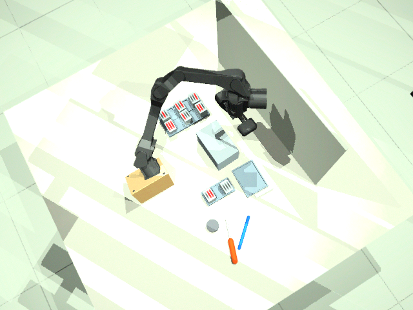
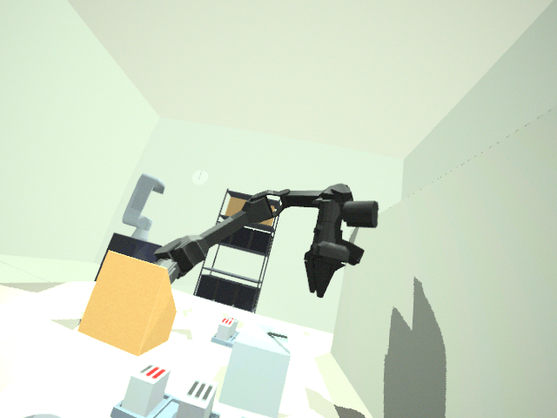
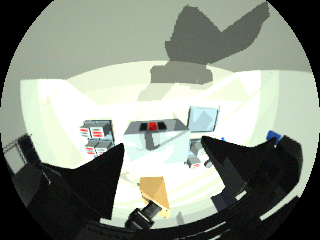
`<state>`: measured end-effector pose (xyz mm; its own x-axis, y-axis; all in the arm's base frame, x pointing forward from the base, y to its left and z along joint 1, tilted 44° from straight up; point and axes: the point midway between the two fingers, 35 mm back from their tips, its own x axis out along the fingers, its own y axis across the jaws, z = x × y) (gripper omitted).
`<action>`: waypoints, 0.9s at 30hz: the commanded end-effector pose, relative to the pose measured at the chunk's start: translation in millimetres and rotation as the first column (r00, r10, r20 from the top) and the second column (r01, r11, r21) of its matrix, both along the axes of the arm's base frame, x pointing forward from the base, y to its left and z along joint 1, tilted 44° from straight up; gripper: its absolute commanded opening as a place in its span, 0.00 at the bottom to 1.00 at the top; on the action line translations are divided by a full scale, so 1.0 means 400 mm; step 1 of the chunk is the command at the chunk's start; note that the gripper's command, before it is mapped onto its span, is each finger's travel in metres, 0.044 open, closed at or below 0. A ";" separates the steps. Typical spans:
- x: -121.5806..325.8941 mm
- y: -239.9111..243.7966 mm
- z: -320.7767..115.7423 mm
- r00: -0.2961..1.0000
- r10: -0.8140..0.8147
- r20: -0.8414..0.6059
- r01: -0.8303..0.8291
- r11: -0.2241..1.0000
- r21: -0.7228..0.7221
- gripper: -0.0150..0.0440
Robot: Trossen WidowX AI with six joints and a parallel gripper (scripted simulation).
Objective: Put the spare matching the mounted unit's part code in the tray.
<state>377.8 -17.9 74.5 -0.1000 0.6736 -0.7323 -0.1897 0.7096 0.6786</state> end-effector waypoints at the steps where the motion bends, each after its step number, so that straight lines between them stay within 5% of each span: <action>1: -0.001 0.004 -0.001 1.000 -0.004 -0.005 0.004 1.000 0.004 1.00; 5: -0.008 0.023 0.016 0.999 0.026 0.022 -0.026 1.000 0.003 1.00; 13: -0.152 0.229 0.180 0.872 0.361 0.330 -0.367 0.929 -0.047 1.00; 27: -0.555 0.426 0.284 0.203 0.665 0.719 -0.773 0.559 -0.299 1.00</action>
